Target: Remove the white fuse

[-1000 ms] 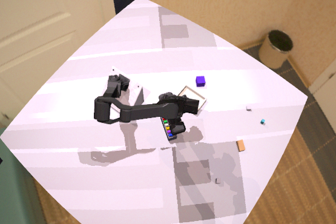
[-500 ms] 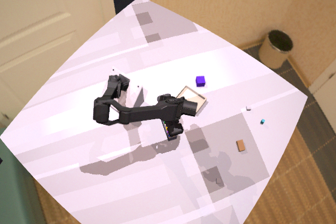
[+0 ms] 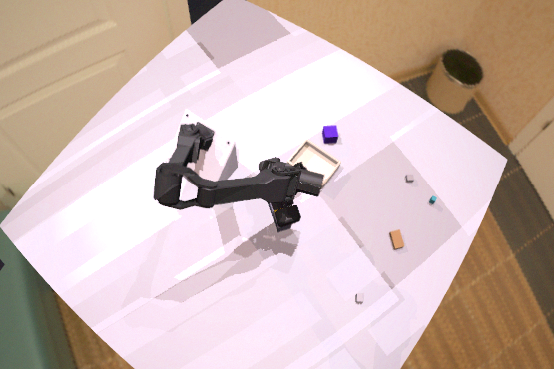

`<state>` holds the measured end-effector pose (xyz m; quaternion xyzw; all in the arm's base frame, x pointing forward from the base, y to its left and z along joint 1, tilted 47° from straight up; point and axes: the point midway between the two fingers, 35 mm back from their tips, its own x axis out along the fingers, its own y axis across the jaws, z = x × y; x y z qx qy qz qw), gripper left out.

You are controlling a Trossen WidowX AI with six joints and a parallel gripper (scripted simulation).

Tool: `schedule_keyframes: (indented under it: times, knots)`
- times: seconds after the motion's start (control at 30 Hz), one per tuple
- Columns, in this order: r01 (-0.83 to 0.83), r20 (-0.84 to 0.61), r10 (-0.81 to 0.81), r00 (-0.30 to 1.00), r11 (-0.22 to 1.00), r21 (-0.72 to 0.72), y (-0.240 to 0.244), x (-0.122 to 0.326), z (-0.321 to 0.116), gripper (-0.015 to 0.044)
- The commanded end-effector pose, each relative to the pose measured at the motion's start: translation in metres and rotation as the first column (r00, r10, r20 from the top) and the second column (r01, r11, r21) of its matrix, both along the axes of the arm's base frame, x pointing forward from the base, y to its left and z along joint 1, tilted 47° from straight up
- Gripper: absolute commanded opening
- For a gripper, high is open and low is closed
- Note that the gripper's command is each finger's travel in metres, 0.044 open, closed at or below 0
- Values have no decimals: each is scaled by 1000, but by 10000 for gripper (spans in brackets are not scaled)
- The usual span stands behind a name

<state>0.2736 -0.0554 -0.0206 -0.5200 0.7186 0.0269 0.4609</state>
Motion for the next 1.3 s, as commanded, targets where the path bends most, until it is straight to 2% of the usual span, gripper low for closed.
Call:
schedule_keyframes:
  times: [0.0,0.73,1.03,1.27]
  knots:
    - [-5,-4,5,1000,1000,-4,-3,-1,-2,62]
    - [-5,-4,5,1000,1000,-5,-14,-2,-11,62]
    - [1,-1,-1,1000,1000,-2,-13,-2,-10,2]
    - [0,-1,0,1000,1000,-2,-13,-2,-10,0]
